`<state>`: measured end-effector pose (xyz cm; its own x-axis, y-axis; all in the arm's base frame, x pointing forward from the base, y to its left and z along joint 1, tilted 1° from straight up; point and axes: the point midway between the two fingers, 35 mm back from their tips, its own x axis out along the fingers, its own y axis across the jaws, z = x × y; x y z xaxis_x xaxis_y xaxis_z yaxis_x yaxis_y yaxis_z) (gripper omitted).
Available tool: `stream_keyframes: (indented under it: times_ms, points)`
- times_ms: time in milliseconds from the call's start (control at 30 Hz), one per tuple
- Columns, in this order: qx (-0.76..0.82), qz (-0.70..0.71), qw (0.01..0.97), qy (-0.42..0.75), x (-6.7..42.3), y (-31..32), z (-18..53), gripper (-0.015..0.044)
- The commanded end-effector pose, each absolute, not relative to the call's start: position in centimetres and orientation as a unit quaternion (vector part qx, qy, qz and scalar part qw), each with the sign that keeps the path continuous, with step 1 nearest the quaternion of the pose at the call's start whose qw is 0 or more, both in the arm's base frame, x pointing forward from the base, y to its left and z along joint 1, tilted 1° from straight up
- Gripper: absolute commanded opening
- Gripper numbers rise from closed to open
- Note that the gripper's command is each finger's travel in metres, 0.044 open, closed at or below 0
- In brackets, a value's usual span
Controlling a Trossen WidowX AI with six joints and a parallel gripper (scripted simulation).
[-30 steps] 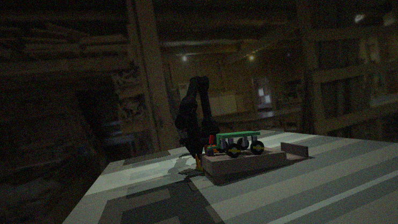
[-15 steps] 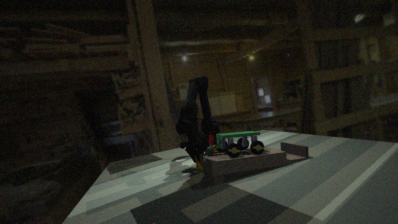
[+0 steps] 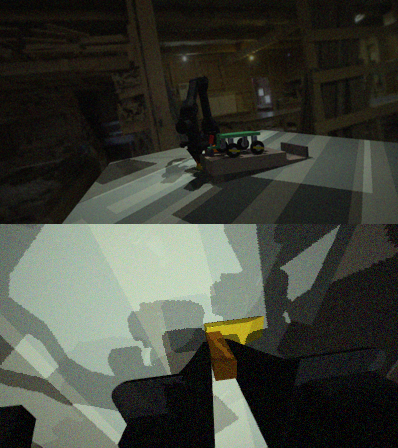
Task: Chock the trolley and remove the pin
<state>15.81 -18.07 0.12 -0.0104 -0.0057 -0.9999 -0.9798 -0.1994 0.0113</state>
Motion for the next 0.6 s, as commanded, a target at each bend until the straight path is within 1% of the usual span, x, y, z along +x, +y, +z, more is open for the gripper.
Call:
stream_keyframes:
  times_ms: [0, 567]
  points:
    - [-0.550, 0.547, 0.441, 0.452, 15.9, -18.2, 1.6, 0.0000]
    - [-0.549, 0.547, 0.441, 0.452, 15.6, -17.5, 6.7, 0.0000]
